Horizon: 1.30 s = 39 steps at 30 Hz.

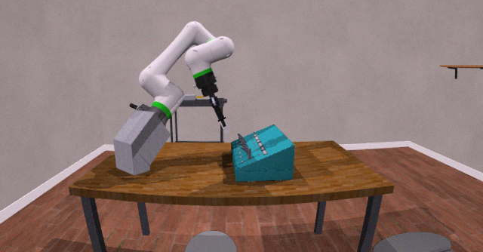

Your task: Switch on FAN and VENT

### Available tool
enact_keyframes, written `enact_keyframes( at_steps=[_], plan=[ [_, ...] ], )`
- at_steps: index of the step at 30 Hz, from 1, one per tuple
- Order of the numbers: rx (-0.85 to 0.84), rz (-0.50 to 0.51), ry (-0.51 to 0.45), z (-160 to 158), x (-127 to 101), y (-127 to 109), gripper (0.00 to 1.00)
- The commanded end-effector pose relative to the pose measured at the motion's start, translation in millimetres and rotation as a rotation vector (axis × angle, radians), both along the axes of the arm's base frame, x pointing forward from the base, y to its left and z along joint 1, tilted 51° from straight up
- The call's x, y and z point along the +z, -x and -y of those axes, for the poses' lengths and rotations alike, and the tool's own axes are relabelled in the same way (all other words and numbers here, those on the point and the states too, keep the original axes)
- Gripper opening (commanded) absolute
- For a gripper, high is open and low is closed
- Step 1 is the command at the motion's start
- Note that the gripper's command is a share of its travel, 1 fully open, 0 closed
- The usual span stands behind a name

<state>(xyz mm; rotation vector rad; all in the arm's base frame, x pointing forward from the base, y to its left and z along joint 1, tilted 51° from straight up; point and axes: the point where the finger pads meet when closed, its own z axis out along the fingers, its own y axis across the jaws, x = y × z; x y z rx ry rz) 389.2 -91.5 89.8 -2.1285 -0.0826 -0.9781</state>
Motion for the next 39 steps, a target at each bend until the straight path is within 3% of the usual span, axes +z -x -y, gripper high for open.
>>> enact_keyframes(
  at_steps=[1,39],
  plan=[
    [0.000,0.000,0.000,0.2,0.0,0.0,0.00],
    [0.000,0.000,0.000,-12.8,-7.7,-11.9,0.00]
  ],
)
